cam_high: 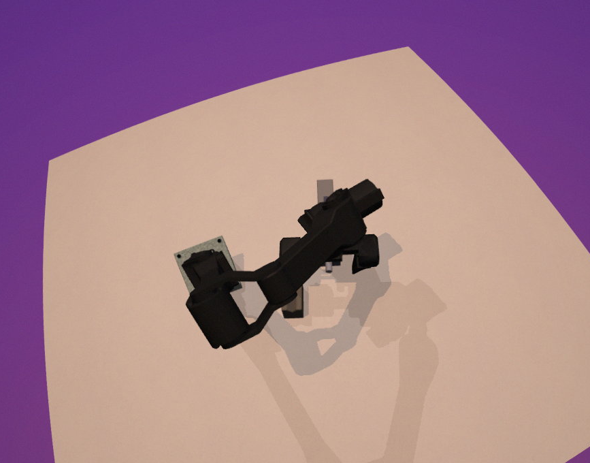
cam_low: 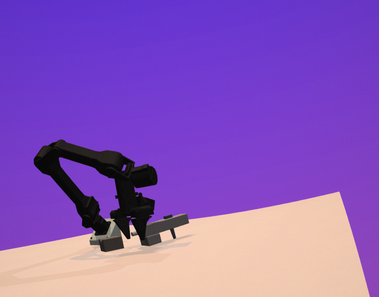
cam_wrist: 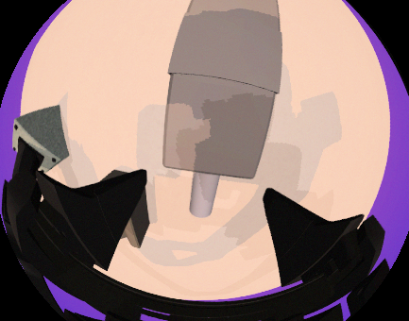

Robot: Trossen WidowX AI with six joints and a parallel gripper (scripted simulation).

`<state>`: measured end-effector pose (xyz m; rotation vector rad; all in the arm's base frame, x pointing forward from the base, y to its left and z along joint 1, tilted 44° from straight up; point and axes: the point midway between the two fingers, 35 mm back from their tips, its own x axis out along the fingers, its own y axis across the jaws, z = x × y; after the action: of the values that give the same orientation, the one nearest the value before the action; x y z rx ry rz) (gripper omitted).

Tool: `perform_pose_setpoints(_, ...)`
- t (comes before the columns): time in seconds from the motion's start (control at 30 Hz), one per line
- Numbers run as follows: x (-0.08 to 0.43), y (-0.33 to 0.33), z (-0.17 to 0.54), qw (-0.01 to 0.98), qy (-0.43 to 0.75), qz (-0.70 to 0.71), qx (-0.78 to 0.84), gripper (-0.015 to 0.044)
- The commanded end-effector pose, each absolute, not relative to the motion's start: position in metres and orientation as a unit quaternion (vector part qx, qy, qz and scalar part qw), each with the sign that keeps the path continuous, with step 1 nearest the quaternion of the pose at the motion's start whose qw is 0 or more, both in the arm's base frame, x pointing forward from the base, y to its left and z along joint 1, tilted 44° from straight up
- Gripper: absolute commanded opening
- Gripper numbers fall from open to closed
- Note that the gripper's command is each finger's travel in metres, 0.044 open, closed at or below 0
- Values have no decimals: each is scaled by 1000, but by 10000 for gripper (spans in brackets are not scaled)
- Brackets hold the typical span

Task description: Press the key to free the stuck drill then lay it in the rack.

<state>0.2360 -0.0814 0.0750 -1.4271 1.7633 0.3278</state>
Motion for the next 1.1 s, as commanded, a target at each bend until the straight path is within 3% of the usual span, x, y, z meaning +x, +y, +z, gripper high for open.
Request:
perform_pose_setpoints(0.0,234,-86,66,404,704,134,-569,440)
perform_pose_setpoints(0.33,234,-89,61,404,704,133,-569,440)
perform_pose_setpoints(0.87,236,-88,64,410,702,131,-567,20)
perform_pose_setpoints(1.07,236,-88,64,410,702,131,-567,0)
